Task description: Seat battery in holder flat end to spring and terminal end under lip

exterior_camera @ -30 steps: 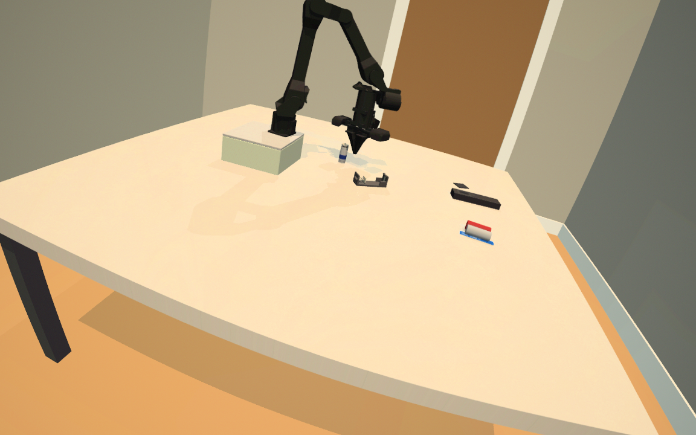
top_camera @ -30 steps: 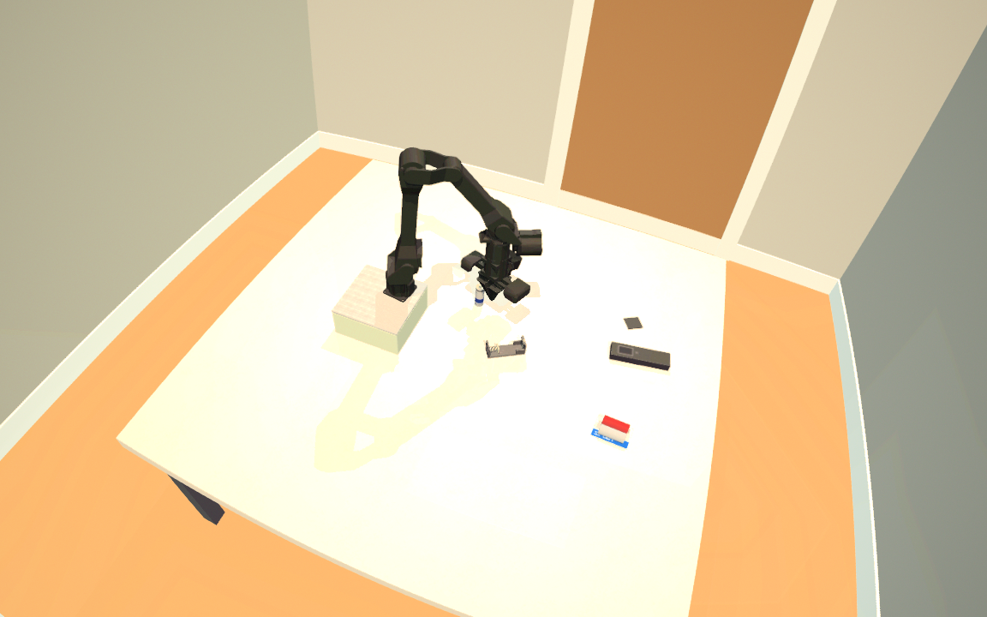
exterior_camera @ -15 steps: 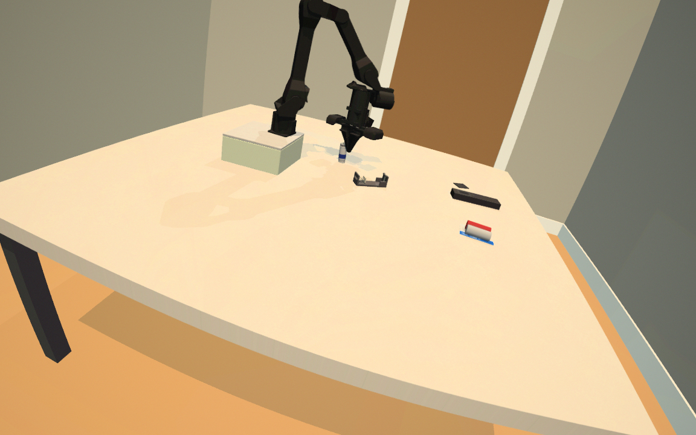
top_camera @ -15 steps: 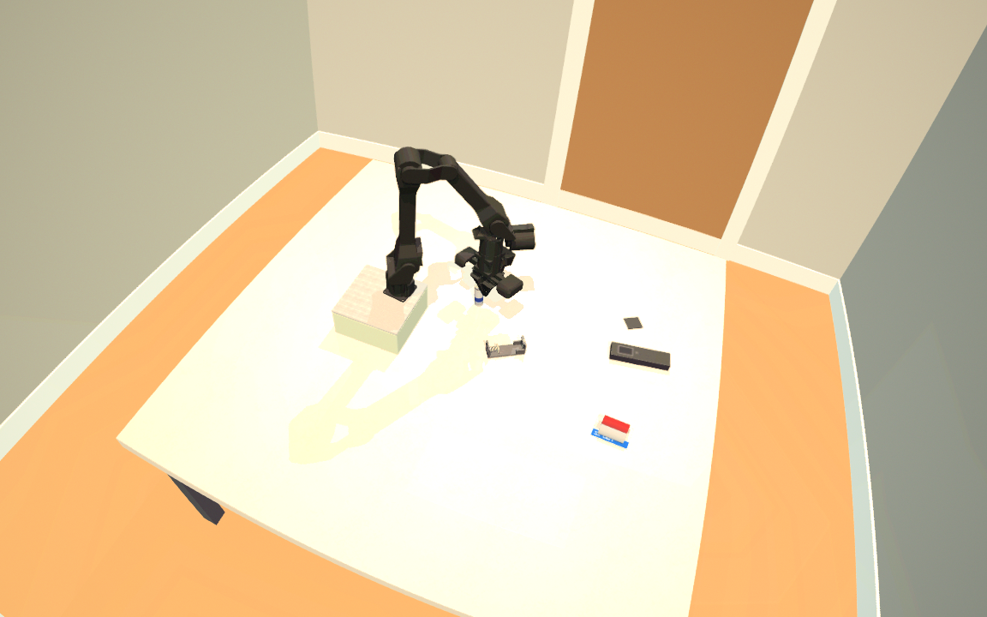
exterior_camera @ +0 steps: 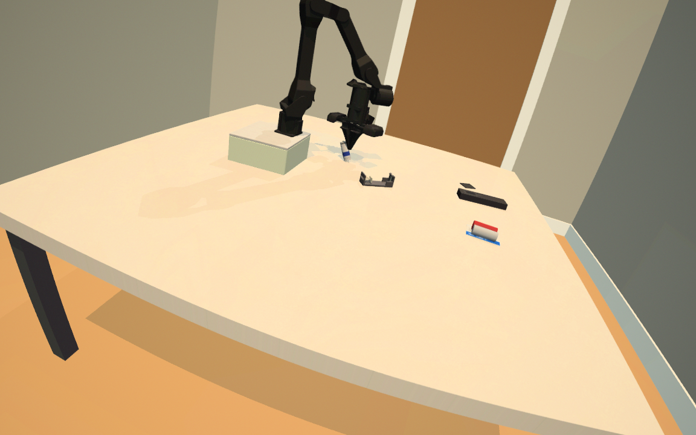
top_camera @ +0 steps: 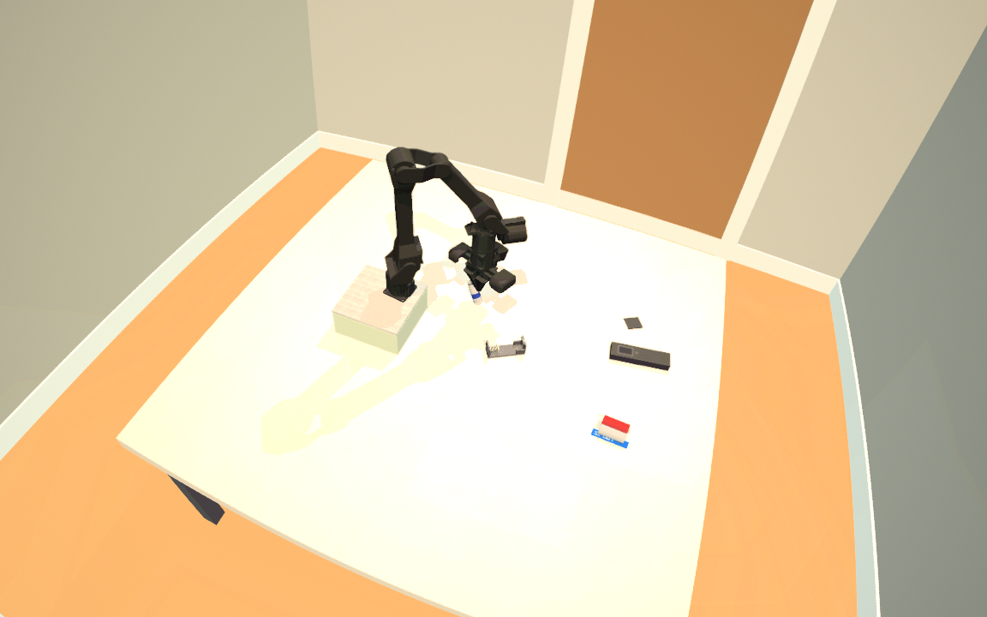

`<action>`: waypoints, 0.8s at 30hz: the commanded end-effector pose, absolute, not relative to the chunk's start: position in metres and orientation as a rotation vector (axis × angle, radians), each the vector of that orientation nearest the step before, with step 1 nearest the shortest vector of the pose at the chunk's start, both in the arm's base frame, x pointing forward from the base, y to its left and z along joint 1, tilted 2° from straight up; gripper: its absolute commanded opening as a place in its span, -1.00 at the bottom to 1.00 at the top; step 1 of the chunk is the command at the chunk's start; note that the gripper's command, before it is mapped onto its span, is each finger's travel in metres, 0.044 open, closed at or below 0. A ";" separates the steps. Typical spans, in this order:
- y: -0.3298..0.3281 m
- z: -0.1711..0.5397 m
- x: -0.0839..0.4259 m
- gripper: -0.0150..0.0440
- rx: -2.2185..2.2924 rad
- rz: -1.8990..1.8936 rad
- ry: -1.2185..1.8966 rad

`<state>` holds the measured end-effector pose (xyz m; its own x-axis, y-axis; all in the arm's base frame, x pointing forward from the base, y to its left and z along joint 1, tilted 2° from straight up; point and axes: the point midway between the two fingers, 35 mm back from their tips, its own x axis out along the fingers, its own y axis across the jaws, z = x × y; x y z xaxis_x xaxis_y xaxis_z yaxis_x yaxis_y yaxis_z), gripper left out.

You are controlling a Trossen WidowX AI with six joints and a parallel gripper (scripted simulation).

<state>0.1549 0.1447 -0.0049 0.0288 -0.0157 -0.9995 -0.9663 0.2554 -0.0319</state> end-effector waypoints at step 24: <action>0.147 0.074 0.135 -0.49 -1.035 0.992 1.310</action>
<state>0.1366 0.1476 0.0632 0.0243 -0.0179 -0.9995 -0.9668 0.2540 -0.0280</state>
